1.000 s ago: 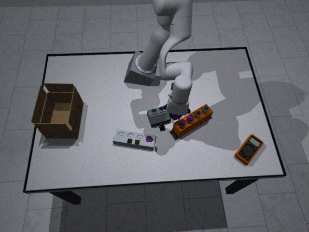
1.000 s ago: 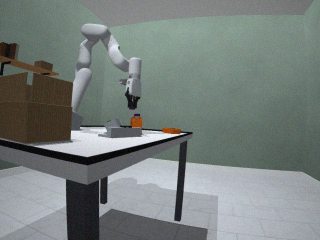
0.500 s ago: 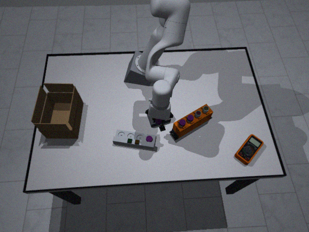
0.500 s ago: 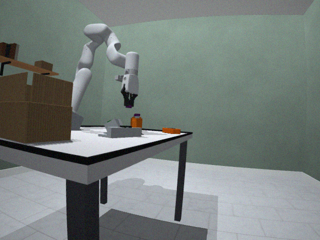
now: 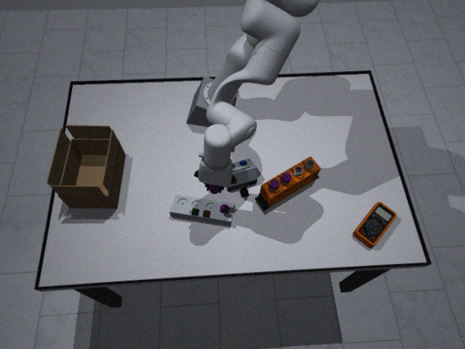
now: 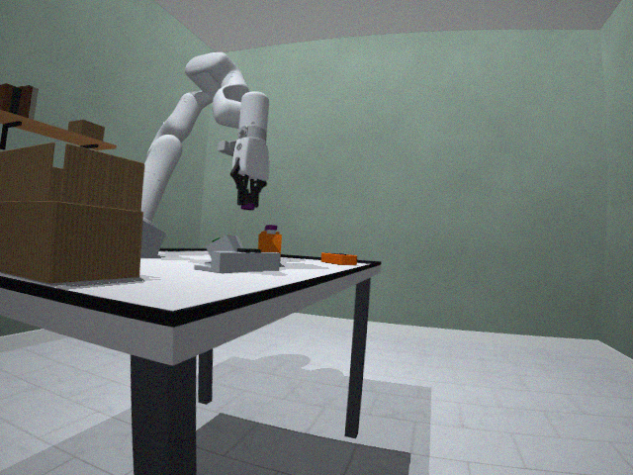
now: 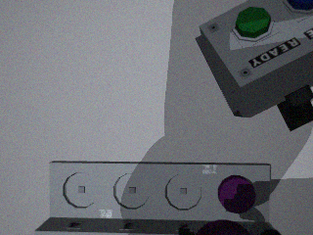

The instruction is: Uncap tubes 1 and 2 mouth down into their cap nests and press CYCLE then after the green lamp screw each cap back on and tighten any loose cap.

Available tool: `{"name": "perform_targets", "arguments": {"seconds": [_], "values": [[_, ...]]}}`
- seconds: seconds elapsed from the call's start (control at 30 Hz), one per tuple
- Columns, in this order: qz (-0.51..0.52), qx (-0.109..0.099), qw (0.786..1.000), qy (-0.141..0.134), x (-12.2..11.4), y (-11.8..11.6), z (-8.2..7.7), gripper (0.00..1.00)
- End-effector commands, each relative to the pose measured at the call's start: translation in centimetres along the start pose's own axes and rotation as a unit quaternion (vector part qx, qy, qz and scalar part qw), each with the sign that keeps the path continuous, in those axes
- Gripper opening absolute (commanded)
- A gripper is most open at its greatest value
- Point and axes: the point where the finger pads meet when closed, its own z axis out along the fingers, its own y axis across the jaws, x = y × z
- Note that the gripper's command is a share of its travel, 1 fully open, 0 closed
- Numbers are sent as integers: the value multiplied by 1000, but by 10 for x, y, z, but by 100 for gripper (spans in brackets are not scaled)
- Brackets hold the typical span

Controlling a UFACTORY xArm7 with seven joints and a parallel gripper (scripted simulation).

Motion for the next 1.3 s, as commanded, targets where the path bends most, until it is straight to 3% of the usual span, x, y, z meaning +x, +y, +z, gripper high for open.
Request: {"name": "perform_targets", "arguments": {"seconds": [0.0,0.37,0.73,0.8,1.27], "values": [[-2,-24,999,26,-12,-18,7,0],[-2,-24,999,26,-12,-18,7,0],[-2,-24,999,26,-9,-15,61,0],[-2,-24,999,26,-9,-15,61,0],[-2,-24,999,26,-7,-12,131,0]]}}
